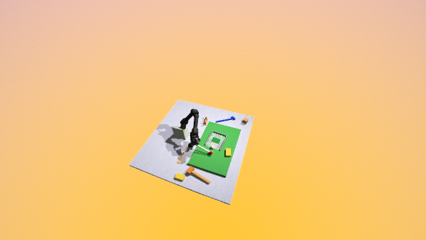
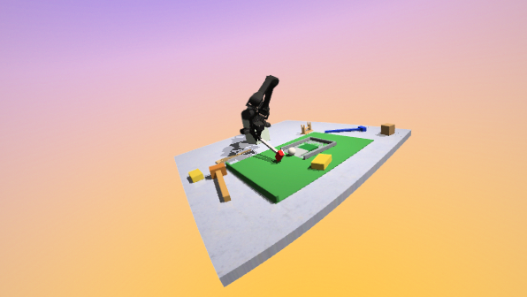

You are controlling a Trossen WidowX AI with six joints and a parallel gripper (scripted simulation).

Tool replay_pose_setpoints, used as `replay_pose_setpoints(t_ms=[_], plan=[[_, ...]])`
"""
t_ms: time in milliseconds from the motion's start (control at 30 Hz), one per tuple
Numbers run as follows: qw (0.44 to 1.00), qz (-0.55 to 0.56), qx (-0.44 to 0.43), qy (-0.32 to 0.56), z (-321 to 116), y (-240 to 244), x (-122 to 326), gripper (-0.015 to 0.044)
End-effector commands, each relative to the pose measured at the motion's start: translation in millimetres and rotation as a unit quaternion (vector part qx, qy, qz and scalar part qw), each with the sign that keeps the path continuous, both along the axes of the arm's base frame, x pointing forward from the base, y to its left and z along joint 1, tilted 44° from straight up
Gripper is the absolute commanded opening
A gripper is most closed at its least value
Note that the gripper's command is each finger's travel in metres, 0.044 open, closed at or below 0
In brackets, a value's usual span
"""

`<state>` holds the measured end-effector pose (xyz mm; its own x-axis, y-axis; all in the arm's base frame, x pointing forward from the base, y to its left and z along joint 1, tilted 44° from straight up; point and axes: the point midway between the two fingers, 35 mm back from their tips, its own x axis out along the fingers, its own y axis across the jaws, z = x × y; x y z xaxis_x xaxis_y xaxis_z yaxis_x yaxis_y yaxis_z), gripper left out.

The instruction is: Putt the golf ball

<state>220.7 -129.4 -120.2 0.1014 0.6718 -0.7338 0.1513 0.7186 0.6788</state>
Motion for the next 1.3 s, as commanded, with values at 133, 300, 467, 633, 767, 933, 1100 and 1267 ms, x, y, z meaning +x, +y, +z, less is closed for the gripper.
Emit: replay_pose_setpoints(t_ms=[133, 300, 467, 633, 767, 933, 1100, 1267], plan=[[1.0, -0.008, -0.001, 0.0, 30.2, -25.5, -3.9, 0.0], [1.0, -0.008, -0.001, 0.0, 45.6, -38.4, -7.3, 0.0], [1.0, -0.01, -0.001, 0.002, 39.8, -33.7, -5.9, 0.0], [1.0, -0.01, -0.001, 0.002, 39.8, -33.7, -5.9, 0.0], [1.0, -0.01, -0.001, 0.002, 39.8, -33.7, -5.9, 0.0], [1.0, -0.01, -0.001, 0.002, 39.8, -33.7, -5.9, 0.0], [1.0, -0.01, -0.001, 0.002, 39.8, -33.7, -5.9, 0.0], [1.0, -0.01, -0.001, 0.002, 39.8, -33.7, -5.9, 0.0]])
